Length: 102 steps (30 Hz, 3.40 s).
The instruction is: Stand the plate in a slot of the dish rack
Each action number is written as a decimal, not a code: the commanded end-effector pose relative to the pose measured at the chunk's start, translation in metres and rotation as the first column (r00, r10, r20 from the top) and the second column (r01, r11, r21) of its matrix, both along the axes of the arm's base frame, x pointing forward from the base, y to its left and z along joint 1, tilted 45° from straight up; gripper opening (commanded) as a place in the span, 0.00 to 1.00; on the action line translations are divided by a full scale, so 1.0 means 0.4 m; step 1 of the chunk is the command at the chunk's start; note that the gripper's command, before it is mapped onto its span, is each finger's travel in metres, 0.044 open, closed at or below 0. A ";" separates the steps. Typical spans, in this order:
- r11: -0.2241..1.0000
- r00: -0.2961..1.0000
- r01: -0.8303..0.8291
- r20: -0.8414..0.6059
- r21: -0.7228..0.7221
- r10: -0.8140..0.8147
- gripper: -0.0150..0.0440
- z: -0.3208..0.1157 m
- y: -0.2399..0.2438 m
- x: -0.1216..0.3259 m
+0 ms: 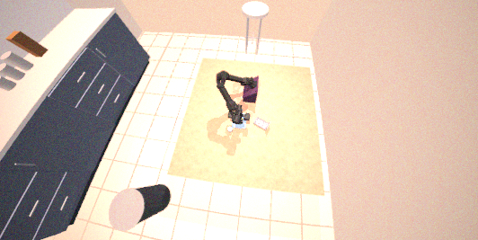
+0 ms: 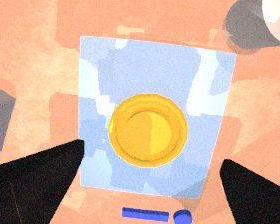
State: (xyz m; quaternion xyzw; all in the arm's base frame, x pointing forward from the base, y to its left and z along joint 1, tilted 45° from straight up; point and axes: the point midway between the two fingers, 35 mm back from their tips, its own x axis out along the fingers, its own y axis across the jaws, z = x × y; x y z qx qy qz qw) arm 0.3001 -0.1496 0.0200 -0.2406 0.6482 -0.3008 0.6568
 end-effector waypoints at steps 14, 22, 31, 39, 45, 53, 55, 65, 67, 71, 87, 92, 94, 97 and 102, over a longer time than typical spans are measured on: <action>1.000 1.000 0.000 -0.016 0.001 0.000 0.93 -0.056 -0.047 -0.010; 1.000 1.000 0.000 -0.016 0.001 0.000 0.93 -0.080 -0.069 -0.013; 1.000 1.000 0.000 -0.017 -0.001 0.000 0.93 -0.105 -0.094 -0.016; 1.000 1.000 0.000 -0.017 -0.002 0.000 0.88 -0.107 -0.095 -0.017; 1.000 1.000 0.000 -0.017 -0.002 0.000 0.83 -0.107 -0.095 -0.017; 1.000 1.000 0.000 -0.016 -0.001 0.000 0.67 -0.105 -0.094 -0.016; 1.000 1.000 -0.001 -0.016 0.002 0.001 0.58 -0.095 -0.081 -0.010; 1.000 1.000 0.000 -0.004 0.021 0.000 0.25 -0.011 0.021 0.025; 1.000 1.000 0.001 0.001 0.025 -0.001 0.25 0.007 0.043 0.030; 1.000 1.000 0.003 0.006 0.028 -0.003 0.25 0.043 0.085 0.035; 1.000 1.000 0.000 -0.015 0.005 0.001 0.25 0.175 0.233 0.036; 0.998 0.998 0.054 0.041 0.010 -0.055 0.25 0.135 0.274 0.029; 0.995 0.991 0.100 0.086 0.014 -0.101 0.25 0.103 0.307 0.020; 0.985 0.974 0.168 0.153 0.022 -0.170 0.25 0.057 0.353 0.001; 0.960 0.926 0.276 0.259 0.036 -0.276 0.25 -0.012 0.420 -0.040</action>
